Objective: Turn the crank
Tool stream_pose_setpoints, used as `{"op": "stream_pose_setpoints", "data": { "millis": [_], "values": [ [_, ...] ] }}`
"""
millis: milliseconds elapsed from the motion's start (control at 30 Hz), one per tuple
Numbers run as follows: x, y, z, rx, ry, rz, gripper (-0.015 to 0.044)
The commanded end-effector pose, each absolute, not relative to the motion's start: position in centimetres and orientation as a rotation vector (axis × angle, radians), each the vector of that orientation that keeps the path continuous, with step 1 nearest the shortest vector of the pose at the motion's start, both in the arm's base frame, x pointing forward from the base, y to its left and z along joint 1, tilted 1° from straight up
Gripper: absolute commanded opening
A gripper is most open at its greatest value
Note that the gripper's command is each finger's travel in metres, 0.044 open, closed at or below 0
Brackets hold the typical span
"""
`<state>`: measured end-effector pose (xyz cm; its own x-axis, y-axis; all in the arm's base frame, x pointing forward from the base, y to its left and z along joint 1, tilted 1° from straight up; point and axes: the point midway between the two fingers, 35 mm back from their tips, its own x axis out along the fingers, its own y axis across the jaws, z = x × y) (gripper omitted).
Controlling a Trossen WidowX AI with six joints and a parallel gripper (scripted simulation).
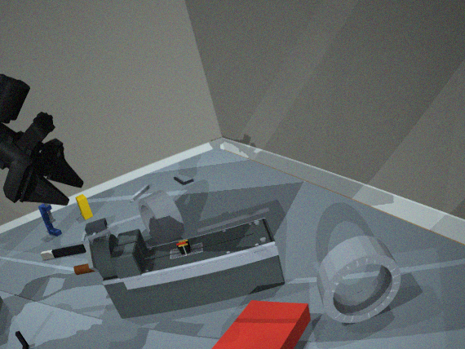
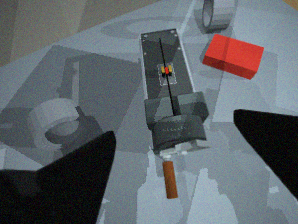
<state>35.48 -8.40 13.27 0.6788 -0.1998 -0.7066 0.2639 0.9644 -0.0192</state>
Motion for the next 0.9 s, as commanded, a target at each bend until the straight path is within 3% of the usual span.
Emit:
{"op": "stream_pose_setpoints", "data": {
  "millis": [0,633,867],
  "values": [
    [37.5,-9.6,13.9,0.056,0.795,-0.247,0.0440],
    [44.9,-14.9,13.4,-0.057,0.845,-0.196,0.0440],
    [45.1,-14.8,8.2,-0.056,0.846,-0.196,0.0440]
  ]
}}
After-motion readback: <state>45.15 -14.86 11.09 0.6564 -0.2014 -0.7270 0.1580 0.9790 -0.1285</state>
